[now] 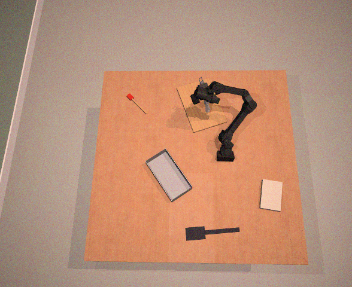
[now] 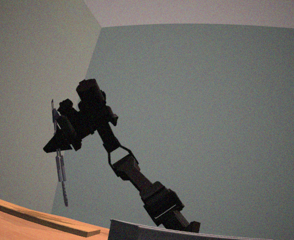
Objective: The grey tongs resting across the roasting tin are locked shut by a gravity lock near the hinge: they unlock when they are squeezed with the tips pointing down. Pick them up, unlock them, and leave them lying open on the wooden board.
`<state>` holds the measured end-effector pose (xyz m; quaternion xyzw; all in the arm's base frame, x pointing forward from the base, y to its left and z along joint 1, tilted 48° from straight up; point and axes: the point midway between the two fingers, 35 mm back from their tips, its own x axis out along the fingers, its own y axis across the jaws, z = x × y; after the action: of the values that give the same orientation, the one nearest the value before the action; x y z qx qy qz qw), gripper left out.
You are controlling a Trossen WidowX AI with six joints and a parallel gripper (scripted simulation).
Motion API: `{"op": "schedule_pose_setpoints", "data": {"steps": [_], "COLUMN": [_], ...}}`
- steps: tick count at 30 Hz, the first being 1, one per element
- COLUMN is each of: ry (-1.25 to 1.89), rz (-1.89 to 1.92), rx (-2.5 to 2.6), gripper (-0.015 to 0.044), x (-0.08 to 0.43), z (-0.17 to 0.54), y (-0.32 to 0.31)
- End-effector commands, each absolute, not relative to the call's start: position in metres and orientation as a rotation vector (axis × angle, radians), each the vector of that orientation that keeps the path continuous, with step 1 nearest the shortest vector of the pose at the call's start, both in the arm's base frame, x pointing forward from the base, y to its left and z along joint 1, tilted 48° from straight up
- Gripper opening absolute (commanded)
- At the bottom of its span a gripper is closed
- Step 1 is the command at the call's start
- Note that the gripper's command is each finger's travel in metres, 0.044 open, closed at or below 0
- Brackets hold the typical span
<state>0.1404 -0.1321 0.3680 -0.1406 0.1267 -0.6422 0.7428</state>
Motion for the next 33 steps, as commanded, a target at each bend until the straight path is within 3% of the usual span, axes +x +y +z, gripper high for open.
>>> {"op": "schedule_pose_setpoints", "data": {"steps": [1,33], "ry": [0.26,0.396], "rz": [-1.411,-1.44], "rx": [-0.3,-0.174], "gripper": [-0.015,-0.015], "x": [0.139,0.139], "z": [0.37,0.365], "y": [-0.132,-0.147]}}
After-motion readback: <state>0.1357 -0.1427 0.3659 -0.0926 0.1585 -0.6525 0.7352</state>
